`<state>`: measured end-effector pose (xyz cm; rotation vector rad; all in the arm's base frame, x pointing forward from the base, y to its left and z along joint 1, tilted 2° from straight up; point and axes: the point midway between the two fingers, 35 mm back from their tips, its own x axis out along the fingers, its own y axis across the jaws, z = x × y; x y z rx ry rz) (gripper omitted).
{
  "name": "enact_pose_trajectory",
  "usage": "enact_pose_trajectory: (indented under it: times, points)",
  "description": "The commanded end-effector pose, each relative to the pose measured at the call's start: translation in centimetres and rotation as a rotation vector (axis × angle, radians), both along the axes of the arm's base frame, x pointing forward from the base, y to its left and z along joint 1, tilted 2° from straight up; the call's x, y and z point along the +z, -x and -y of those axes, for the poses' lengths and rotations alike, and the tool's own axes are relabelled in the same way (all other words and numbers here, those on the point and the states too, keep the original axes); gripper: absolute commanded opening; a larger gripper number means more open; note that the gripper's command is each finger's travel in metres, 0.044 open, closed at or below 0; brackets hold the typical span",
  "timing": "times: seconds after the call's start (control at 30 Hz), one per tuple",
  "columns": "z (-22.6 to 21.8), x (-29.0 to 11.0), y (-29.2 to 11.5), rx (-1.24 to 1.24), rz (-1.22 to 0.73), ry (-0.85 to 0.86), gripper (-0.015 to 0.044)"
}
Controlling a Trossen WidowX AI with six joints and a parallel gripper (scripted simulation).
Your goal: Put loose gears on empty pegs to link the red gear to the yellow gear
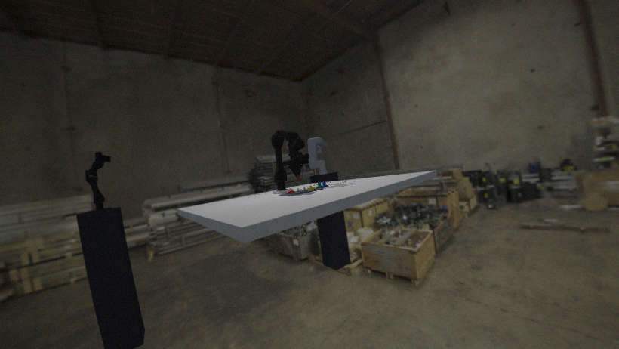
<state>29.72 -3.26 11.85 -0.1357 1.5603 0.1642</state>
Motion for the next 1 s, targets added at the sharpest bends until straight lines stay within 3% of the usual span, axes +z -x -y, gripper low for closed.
enact_pose_trajectory:
  times: [0.0, 0.6, 0.97]
  points:
    - [0.9, -0.3, 0.0, 0.006, 0.002, 0.004, 0.0000]
    - [4.9, -1.6, 0.6, 0.024, 0.001, 0.006, 0.0000]
    - [5.1, -1.5, 0.6, 0.024, 0.001, 0.006, 0.0000]
